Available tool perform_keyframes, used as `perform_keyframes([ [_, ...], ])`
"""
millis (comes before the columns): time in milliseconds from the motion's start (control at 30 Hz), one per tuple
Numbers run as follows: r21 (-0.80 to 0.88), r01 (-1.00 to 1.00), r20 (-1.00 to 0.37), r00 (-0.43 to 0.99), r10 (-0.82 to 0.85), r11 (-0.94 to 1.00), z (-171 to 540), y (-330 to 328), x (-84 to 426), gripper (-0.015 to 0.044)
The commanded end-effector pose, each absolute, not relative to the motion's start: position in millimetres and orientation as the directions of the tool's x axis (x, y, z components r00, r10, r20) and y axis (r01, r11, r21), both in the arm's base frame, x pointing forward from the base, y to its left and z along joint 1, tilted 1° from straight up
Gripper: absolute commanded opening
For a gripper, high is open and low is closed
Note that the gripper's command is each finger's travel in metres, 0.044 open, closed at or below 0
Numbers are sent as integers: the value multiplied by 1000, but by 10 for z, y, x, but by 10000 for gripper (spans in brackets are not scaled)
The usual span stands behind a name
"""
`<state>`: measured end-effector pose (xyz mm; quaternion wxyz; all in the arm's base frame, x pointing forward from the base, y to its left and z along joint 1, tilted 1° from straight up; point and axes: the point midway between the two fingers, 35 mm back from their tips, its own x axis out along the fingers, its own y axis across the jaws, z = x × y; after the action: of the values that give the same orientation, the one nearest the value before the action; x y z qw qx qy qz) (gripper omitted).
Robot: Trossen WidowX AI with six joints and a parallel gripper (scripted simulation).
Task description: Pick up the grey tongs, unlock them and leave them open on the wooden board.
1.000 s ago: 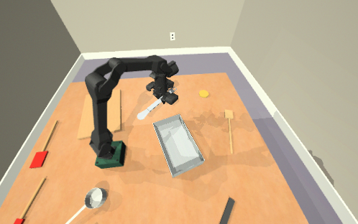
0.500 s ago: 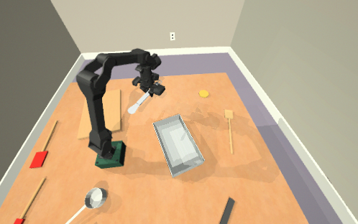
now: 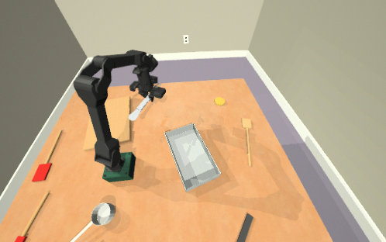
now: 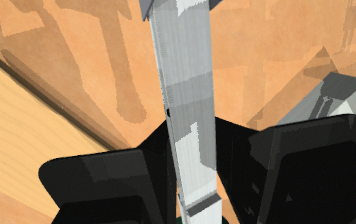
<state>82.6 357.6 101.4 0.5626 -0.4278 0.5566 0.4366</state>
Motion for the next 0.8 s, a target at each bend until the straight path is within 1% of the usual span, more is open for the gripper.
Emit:
perform_keyframes([
  [0,8,-977,-1000,-2,29,213,1059,3602,607,-150],
  [367,10,-998,-1000,-8,30,69,1063,3592,-79,-150],
  [767,17,-996,-999,-20,31,-83,1063,3444,-791,-150],
])
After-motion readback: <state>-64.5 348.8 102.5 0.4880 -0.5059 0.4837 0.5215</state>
